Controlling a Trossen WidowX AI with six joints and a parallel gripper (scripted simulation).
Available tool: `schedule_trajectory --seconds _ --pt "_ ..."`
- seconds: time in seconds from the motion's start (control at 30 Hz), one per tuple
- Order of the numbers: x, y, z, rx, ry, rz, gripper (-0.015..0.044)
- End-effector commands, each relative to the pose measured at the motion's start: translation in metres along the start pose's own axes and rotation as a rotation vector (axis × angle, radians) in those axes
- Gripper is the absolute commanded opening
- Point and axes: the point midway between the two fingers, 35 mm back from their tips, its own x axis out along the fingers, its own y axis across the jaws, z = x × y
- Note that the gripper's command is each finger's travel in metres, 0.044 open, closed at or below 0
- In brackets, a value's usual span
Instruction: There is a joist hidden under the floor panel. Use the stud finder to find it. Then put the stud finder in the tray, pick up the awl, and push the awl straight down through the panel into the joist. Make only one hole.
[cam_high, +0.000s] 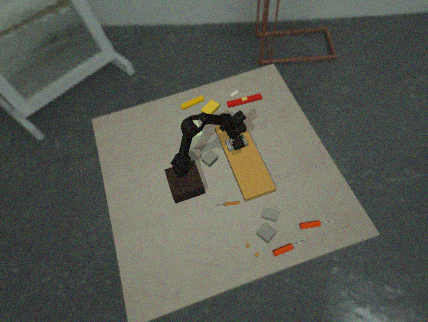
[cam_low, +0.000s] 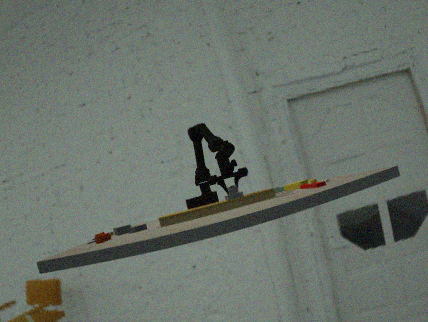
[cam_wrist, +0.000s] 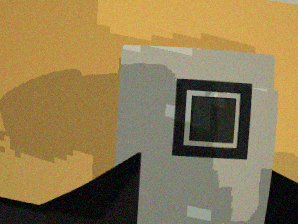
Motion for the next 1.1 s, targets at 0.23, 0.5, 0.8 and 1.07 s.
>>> schedule_trajectory --seconds 0.23,0.5,0.8,1.07 --pt "0.0 -0.036 -0.001 -0.002 0.002 -0.004 0.0" --pt "0.0 -0.062 -0.001 -0.003 0.002 -0.006 0.0" --pt "0.0 -0.092 -0.001 -0.003 0.002 -0.009 0.0" --pt "0.0 -0.118 -0.001 -0.004 0.002 -0.011 0.0"
